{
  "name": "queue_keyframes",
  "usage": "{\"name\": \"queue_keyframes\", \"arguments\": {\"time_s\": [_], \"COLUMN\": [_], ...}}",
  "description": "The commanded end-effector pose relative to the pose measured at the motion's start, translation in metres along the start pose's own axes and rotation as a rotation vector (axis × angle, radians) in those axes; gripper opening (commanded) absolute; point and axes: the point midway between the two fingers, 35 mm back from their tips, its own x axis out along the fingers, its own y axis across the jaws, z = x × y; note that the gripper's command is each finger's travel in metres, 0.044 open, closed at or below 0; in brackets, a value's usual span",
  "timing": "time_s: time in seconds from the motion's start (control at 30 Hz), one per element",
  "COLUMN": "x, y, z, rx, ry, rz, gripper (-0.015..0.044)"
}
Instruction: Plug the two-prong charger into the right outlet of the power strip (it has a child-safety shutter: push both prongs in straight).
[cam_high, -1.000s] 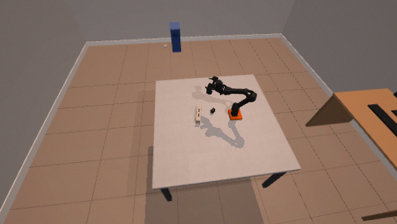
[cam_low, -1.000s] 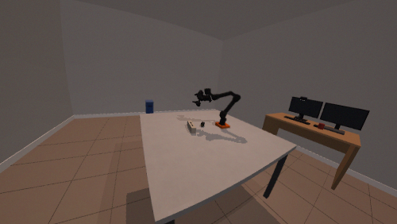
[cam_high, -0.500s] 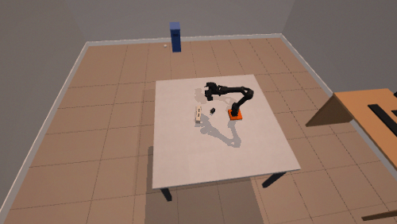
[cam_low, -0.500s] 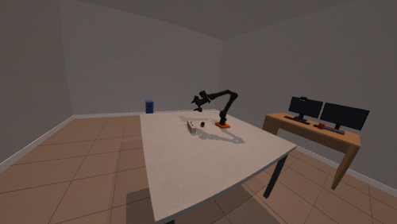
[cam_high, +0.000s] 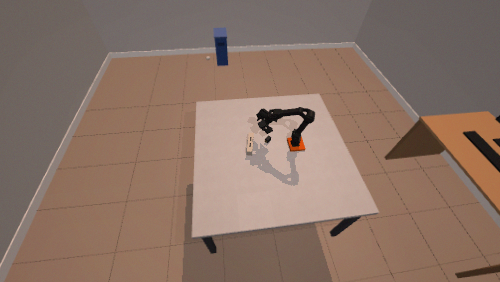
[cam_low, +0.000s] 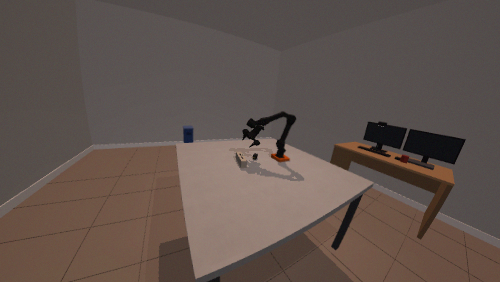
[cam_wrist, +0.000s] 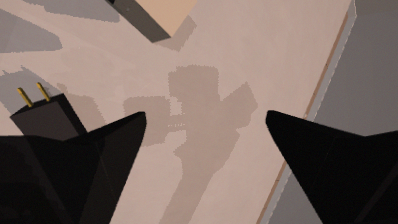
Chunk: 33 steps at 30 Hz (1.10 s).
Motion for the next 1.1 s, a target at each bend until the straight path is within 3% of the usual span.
{"name": "queue_keyframes", "arguments": {"time_s": [0.0,0.53,1.07], "x": [0.003,-0.01,0.002], "y": [0.019,0.092,0.101], "z": [0.001,-0.012,-0.014], "rx": [-0.058,-0.238,-0.239], "ry": [0.02,0.115,0.116], "rz": [0.11,0.548,0.552], "gripper": [0.044,0.044,0.044]}}
